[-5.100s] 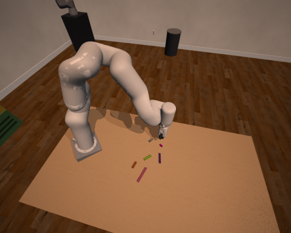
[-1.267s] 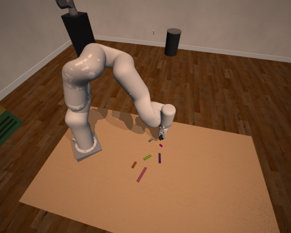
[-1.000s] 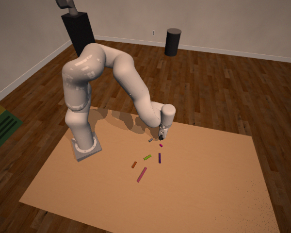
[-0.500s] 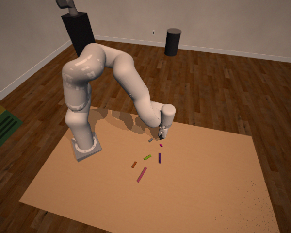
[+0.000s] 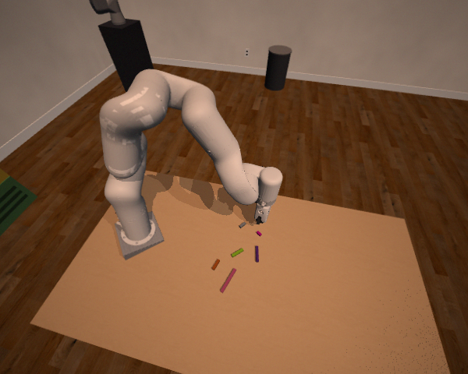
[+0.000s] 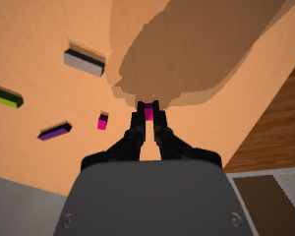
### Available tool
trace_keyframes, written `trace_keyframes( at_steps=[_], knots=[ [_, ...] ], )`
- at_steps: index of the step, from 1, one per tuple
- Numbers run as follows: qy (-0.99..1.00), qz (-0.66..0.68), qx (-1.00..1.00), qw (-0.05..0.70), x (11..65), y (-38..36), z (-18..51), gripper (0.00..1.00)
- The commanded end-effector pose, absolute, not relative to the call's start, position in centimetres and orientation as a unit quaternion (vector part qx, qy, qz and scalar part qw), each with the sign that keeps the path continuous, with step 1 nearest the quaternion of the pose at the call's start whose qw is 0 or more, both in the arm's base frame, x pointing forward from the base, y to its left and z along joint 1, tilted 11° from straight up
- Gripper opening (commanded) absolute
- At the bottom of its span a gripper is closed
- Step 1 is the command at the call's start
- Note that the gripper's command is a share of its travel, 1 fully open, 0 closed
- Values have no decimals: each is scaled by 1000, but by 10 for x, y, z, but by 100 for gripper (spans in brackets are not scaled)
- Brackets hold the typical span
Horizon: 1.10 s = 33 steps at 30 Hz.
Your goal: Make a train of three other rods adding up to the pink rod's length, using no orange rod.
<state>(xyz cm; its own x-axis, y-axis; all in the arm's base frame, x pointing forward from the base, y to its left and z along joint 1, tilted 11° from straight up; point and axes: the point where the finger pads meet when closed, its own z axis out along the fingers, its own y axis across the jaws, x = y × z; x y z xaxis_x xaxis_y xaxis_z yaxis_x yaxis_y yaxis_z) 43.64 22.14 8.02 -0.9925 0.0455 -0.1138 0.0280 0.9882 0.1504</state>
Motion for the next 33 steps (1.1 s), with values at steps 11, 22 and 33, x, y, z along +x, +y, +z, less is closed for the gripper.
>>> trace_keyframes(
  at_steps=[11,22,33],
  knots=[
    [995,75,18,60,437,221,88,4],
    [995,75,18,60,430,212,147,4],
    [995,75,18,60,425,207,180,4]
  ],
)
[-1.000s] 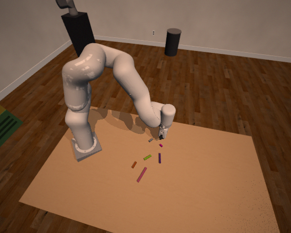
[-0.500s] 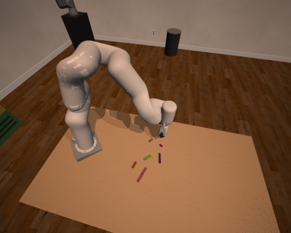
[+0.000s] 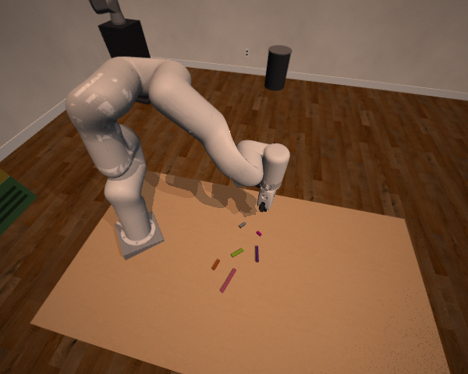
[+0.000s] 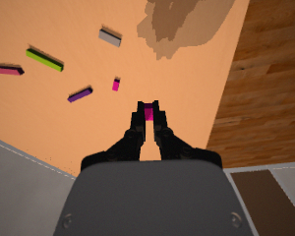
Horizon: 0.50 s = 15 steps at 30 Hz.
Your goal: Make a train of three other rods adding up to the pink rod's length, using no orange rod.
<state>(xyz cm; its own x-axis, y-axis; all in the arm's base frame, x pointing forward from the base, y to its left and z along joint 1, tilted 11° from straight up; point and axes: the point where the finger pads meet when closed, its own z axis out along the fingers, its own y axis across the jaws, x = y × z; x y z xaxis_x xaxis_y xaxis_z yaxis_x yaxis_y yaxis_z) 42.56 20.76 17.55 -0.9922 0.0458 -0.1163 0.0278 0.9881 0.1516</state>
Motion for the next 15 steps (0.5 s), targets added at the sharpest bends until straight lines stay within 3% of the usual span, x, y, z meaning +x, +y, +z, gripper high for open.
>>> trace_keyframes(
  at_steps=[1,9,15],
  knots=[
    [995,75,18,60,425,207,180,4],
    [995,75,24,60,427,202,179,4],
    [991,76,94,52,444,143,170,4]
  ],
)
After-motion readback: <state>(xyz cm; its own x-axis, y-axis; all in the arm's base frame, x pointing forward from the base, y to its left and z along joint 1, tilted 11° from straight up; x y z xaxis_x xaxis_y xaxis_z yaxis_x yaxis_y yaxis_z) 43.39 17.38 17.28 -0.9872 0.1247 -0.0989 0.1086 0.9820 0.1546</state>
